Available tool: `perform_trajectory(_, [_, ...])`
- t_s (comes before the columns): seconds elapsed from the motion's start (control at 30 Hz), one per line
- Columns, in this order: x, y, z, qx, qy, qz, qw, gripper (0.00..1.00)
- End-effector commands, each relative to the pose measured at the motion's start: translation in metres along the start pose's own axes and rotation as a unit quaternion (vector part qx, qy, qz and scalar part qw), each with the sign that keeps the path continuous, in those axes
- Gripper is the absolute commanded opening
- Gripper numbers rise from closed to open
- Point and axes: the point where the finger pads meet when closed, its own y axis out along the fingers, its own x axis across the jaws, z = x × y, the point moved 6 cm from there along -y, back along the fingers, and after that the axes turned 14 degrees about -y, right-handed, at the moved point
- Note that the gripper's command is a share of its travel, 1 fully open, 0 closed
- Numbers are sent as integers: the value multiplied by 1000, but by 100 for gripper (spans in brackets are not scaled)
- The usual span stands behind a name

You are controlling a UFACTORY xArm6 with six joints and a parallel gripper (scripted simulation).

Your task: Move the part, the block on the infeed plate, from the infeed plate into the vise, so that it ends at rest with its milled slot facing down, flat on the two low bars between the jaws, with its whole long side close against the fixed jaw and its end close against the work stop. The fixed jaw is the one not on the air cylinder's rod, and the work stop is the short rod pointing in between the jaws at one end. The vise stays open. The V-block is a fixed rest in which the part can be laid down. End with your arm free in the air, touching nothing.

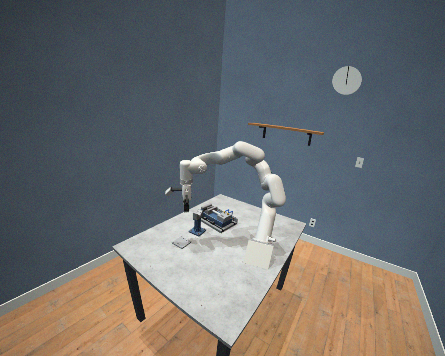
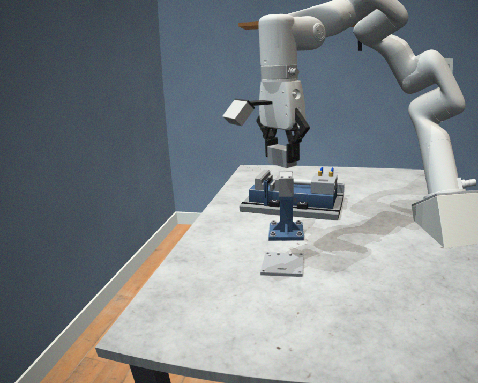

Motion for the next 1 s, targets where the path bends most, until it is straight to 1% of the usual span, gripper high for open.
perform_trajectory(0.0, [2,-2,-1,3,24,-2,1000,0])
perform_trajectory(0.27, [7,-2,-8,3,113,-1,994,0])
perform_trajectory(0.5, [12,-3,-15,3,194,-1,981,0])
perform_trajectory(0.57, [12,-3,-15,3,194,-1,981,0])
perform_trajectory(0.77, [16,-3,-21,3,264,-1,964,0])
perform_trajectory(0.97, [20,-3,-27,3,335,0,942,0])
